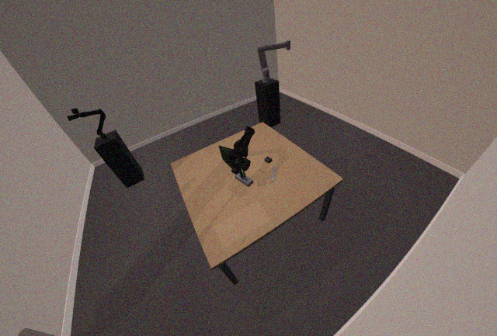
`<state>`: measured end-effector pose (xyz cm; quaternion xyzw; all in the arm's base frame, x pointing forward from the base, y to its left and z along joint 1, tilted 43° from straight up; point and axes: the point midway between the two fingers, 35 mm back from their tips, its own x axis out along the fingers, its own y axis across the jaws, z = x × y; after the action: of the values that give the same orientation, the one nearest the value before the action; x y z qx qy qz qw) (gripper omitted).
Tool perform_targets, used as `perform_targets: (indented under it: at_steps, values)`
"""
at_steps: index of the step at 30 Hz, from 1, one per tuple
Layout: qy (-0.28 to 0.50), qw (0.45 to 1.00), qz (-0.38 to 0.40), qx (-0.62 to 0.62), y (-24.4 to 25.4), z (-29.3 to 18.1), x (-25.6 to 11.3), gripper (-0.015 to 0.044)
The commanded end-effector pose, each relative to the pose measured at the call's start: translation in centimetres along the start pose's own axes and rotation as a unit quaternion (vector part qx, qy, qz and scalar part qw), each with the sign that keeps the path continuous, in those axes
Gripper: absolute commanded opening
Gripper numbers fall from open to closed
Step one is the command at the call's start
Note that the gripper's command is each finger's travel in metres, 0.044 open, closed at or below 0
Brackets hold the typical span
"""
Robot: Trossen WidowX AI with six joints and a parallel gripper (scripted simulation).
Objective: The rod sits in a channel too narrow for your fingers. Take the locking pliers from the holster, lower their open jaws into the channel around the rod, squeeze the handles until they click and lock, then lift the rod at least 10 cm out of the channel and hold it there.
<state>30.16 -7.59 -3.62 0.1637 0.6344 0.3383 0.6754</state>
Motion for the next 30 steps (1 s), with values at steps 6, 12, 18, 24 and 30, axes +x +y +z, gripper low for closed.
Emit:
perform_targets:
  at_steps: [6, 12, 18, 24, 30]
  values:
    - [-0.002, 1.000, 0.002, 0.002, 0.14, 0.07, -0.01, 0.0226]
    - [-0.002, 1.000, 0.002, 0.002, 0.14, 0.07, -0.01, 0.0226]
    - [-0.002, 1.000, 0.002, 0.002, 0.14, 0.07, -0.01, 0.0106]
    - [-0.002, 1.000, 0.002, 0.002, 0.14, 0.07, -0.01, 0.0106]
    - [-0.002, 1.000, -0.001, 0.002, 0.23, 0.11, -0.69, 0.0106]
